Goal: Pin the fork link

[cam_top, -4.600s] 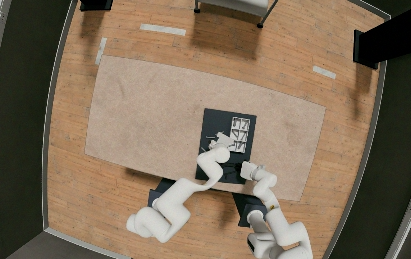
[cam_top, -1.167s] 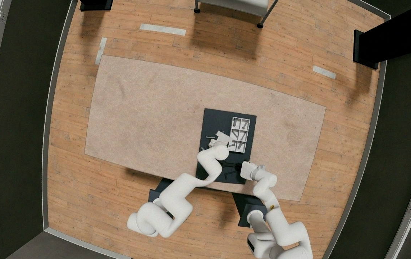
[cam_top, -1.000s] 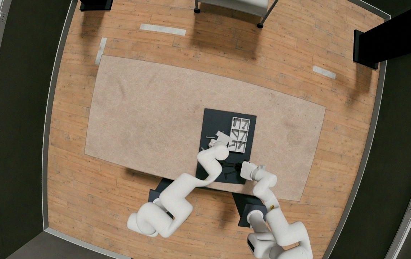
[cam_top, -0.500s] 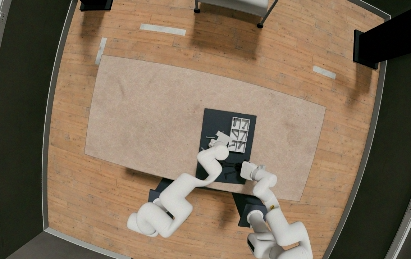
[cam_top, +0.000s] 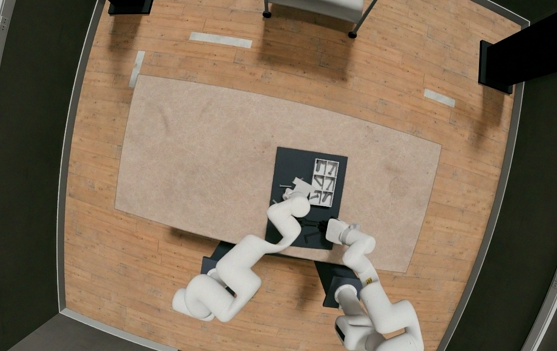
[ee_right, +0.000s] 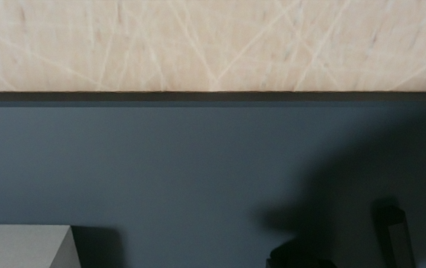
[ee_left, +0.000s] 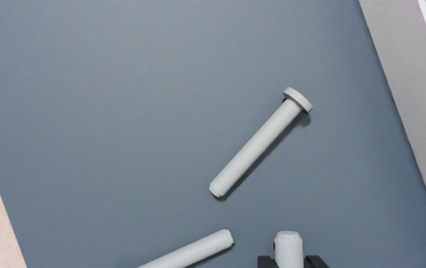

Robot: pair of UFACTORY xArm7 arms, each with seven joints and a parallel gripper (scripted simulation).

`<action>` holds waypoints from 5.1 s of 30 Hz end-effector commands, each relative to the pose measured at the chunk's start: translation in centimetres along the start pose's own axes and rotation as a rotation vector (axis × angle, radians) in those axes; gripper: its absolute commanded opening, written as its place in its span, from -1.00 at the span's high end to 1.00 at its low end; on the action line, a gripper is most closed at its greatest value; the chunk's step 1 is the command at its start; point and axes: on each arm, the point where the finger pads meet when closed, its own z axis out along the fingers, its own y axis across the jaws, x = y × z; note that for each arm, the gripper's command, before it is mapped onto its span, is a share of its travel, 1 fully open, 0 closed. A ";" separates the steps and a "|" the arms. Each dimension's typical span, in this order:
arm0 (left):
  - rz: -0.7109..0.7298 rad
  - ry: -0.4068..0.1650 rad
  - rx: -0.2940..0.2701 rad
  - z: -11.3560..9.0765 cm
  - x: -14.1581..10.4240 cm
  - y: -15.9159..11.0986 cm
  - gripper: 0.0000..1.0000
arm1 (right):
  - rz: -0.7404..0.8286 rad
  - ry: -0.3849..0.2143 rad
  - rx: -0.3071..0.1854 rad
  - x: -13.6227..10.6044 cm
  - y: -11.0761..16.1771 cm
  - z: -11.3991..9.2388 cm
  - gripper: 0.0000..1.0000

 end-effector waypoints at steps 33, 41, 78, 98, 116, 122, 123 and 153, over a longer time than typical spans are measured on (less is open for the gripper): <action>0.000 0.005 -0.001 -3.1 0.1 0.0 1.00 | -0.002 -0.001 0.003 -0.1 -0.1 -0.1 1.00; 0.000 0.005 -0.001 -3.7 0.1 0.0 1.00 | -0.002 -0.001 0.003 -0.1 -0.1 -0.1 1.00; 0.002 0.005 -0.001 -4.4 0.1 0.1 1.00 | -0.002 -0.001 0.003 -0.1 -0.1 -0.1 1.00; 0.087 0.005 -0.001 -4.4 0.0 0.4 1.00 | -0.002 -0.001 0.003 -0.1 -0.1 -0.1 1.00; 0.335 0.005 0.000 -4.4 -0.5 1.1 1.00 | -0.002 -0.001 0.003 -0.1 -0.1 -0.1 1.00; 0.425 0.005 0.000 -4.4 -0.7 1.4 1.00 | -0.002 -0.001 0.003 -0.1 -0.1 -0.1 1.00; 0.449 0.005 0.000 -4.4 -0.7 1.5 1.00 | -0.002 -0.001 0.003 -0.1 -0.1 -0.1 1.00; 1.312 0.005 0.002 -4.4 -2.3 4.2 1.00 | -0.002 -0.001 0.003 -0.1 -0.1 -0.1 1.00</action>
